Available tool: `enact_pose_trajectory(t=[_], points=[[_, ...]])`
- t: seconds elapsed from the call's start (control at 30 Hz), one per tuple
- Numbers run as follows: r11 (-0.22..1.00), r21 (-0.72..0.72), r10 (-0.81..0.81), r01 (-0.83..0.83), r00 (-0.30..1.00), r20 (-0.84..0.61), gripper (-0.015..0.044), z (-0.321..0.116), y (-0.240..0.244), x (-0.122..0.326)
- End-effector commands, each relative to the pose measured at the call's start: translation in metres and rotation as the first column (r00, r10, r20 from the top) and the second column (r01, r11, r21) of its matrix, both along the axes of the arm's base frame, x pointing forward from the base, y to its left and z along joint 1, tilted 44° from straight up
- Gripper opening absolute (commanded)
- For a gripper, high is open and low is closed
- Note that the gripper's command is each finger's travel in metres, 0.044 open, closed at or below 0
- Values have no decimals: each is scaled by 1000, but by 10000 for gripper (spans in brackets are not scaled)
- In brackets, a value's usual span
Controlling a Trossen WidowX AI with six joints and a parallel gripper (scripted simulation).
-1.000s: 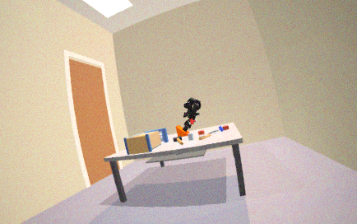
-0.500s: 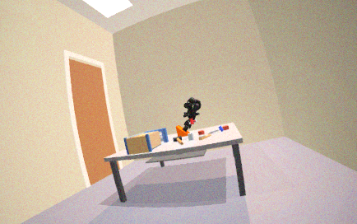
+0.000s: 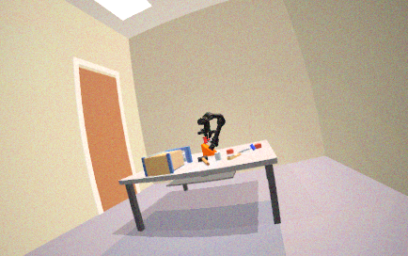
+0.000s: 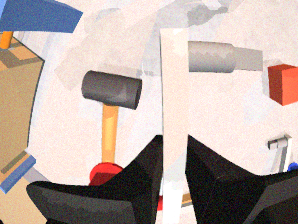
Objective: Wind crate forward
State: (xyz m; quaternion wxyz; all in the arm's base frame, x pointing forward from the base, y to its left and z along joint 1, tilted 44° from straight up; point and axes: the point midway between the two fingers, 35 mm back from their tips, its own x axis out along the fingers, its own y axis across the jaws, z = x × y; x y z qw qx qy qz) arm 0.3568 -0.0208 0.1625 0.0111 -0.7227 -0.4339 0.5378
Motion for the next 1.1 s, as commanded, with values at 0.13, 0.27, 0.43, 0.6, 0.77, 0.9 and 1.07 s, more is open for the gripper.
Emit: enact_pose_trajectory(t=[0.13,0.27,0.43,0.6,0.77,0.9,1.07], points=[[994,-36,-106,104,991,-78,0,-39,-59,-3],[988,-49,-153,149,982,-112,0,-57,-87,-11],[978,-62,-205,198,967,-154,0,-78,-116,-22],[964,-75,-265,255,939,-219,0,-106,-148,-39],[947,-84,-320,309,904,-284,0,-134,-178,-61],[933,-89,-358,349,871,-335,0,-157,-198,-82],[913,-91,-399,397,826,-397,0,-184,-219,-110]])
